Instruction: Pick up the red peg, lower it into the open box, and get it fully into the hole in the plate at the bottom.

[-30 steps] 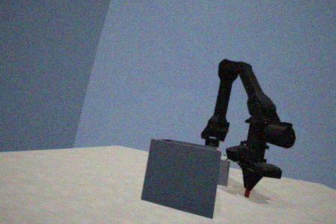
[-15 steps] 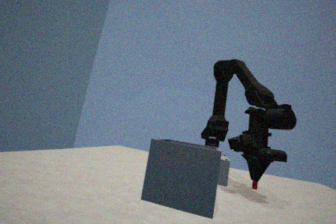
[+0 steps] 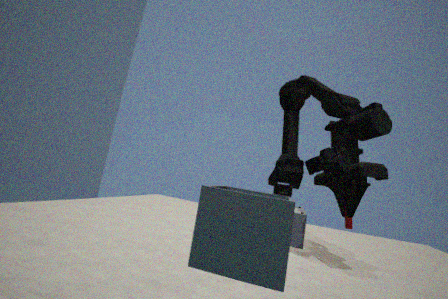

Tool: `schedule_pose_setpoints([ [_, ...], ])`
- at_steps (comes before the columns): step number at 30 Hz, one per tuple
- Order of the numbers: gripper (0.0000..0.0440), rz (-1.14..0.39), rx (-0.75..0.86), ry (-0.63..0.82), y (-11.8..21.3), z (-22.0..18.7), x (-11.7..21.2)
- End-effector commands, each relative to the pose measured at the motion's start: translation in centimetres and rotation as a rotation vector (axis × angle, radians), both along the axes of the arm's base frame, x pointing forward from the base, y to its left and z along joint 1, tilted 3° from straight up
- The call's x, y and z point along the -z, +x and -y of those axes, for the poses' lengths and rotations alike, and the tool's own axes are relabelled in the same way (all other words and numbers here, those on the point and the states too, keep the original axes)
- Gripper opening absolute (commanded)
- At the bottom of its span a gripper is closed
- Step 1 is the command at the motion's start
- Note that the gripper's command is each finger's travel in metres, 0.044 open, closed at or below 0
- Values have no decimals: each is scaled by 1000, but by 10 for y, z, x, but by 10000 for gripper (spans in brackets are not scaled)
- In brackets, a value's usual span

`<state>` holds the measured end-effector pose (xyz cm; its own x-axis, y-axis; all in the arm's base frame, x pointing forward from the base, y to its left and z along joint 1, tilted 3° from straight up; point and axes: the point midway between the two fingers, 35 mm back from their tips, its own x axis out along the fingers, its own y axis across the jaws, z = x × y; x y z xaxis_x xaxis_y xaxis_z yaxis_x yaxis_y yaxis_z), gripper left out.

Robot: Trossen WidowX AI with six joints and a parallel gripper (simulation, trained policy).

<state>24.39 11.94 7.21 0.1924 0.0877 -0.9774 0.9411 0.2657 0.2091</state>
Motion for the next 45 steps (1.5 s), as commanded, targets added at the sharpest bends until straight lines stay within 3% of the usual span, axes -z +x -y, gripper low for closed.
schedule_pose_setpoints([
  [1,0,48,-2,0,10,7,-20],
  [17,0,92,35,-72,30,62,-71],
  [45,0,5,99,-147,40,144,-65],
])
